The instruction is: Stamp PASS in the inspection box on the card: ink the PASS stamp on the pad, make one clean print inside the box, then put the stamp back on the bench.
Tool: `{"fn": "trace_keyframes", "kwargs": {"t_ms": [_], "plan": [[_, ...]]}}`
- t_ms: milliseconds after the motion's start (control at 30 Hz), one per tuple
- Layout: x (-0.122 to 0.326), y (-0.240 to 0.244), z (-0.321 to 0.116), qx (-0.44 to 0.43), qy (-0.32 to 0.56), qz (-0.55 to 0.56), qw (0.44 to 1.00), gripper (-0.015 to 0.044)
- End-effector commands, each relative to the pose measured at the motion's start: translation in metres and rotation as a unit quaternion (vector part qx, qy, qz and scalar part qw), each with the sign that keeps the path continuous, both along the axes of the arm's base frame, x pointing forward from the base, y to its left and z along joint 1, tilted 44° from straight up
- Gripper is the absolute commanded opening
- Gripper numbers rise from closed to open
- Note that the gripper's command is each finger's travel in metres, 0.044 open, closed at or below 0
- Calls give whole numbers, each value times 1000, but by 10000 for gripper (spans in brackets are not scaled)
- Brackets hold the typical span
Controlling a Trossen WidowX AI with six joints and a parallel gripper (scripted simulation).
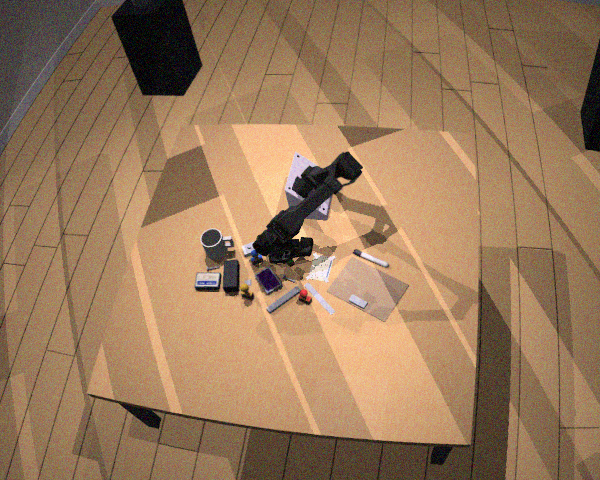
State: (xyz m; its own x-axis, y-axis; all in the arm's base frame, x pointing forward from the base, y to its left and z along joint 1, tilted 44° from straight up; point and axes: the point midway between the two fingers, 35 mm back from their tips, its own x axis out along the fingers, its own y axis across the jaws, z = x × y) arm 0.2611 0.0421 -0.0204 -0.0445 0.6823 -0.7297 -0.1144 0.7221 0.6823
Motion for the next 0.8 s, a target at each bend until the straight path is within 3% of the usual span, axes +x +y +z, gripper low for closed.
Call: {"fn": "trace_keyframes", "kwargs": {"t_ms": [0, 767], "plan": [[1, -2, 2, -3, -2, 2, 1000, 0], [1, -10, 10, -4, -2, 1, 1000, 0]]}}
